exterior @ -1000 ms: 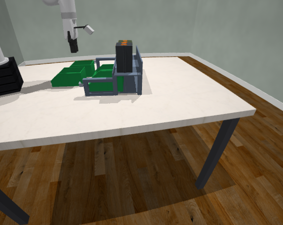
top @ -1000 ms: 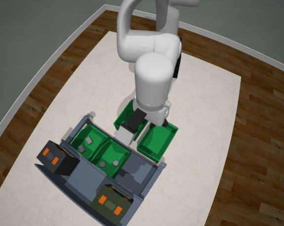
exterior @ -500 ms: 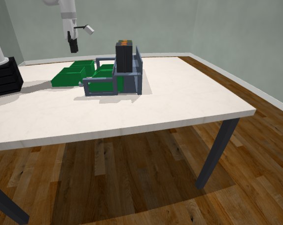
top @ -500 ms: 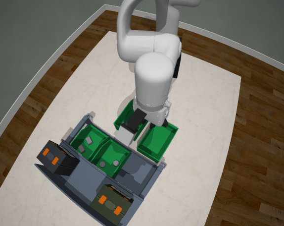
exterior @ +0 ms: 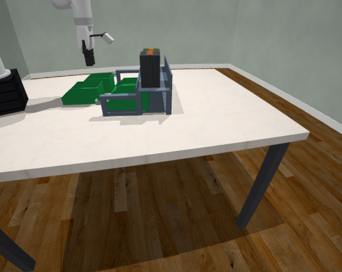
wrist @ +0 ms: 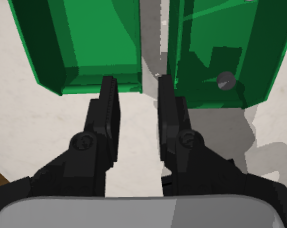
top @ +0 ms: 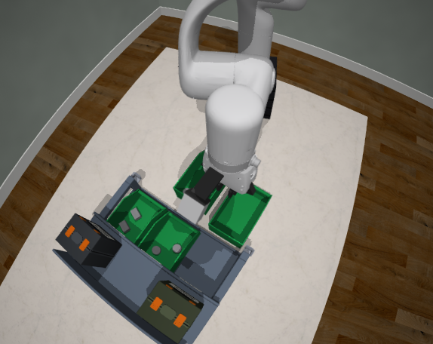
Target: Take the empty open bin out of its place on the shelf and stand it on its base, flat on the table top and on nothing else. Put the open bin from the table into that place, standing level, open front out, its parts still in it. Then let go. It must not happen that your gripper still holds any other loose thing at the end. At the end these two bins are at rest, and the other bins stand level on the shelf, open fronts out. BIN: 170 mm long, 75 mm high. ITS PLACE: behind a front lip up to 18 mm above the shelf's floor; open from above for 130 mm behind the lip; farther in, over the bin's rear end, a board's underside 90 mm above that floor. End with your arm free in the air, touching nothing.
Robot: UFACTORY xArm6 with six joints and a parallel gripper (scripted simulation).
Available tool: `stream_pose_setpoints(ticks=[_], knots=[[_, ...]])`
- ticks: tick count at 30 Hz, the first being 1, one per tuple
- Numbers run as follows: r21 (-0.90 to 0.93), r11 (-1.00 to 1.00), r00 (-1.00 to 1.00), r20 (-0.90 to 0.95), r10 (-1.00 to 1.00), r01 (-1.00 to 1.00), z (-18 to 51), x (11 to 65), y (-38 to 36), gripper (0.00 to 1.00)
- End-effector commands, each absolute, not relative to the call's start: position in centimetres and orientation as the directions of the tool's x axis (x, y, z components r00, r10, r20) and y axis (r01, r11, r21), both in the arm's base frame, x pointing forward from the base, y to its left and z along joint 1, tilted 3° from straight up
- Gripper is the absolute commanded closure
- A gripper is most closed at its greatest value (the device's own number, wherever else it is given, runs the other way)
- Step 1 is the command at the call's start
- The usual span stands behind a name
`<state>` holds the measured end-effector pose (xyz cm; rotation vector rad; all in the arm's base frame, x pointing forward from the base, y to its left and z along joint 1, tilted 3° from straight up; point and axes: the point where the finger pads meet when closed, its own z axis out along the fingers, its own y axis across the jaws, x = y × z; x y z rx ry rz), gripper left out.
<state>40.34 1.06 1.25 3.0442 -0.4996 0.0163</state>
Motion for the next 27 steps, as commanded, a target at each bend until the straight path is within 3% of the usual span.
stream_pose_setpoints(ticks=[1, 27], knots=[[0.053, -0.946, 0.947, 0.023, -0.319, -0.32, 0.7, 40.5, 1.0, 0.74], [0.053, -0.946, 0.947, 0.023, -0.319, -0.32, -3.7, 40.5, 0.8, 0.74]])
